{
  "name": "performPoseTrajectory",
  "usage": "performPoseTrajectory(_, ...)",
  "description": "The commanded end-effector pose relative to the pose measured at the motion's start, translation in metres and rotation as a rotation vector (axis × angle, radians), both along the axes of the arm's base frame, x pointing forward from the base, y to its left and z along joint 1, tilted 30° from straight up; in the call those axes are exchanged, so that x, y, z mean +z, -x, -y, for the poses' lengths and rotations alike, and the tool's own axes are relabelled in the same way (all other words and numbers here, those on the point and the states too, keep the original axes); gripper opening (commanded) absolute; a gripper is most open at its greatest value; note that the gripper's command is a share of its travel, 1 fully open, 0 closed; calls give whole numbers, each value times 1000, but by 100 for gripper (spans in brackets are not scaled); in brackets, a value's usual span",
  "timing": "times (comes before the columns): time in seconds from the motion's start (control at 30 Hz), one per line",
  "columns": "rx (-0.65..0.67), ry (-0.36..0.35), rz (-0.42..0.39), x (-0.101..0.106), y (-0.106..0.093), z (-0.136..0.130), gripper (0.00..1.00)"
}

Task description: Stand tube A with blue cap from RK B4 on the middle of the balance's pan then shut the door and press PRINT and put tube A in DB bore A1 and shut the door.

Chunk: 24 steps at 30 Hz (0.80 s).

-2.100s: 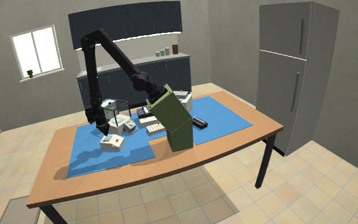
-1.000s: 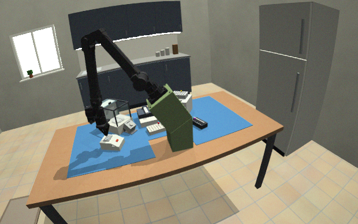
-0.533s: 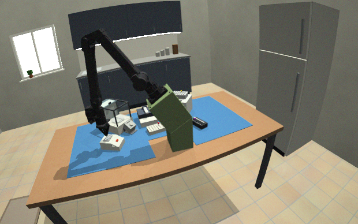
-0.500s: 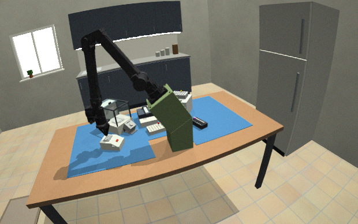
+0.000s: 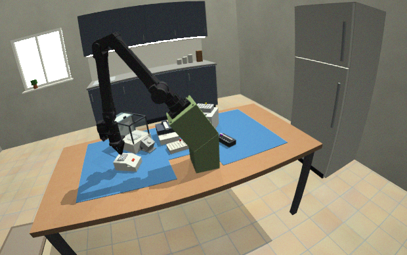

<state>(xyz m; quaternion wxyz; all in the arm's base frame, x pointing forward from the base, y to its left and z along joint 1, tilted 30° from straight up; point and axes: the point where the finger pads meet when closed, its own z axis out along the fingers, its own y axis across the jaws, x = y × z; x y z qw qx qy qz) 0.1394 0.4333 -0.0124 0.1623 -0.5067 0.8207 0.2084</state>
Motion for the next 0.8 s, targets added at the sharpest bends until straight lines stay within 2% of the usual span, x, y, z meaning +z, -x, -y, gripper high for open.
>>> performPoseTrajectory(0.0, -1, -7, 3, 3, -1, -5, 9)
performPoseTrajectory(0.13, -1, -7, 3, 3, -1, -5, 9)
performPoseTrajectory(0.17, 0, 9, -6, -3, 4, -7, 9)
performPoseTrajectory(0.2, -1, -7, 3, 3, -1, -5, 9)
performPoseTrajectory(0.77, -1, -7, 3, 3, -1, -5, 9)
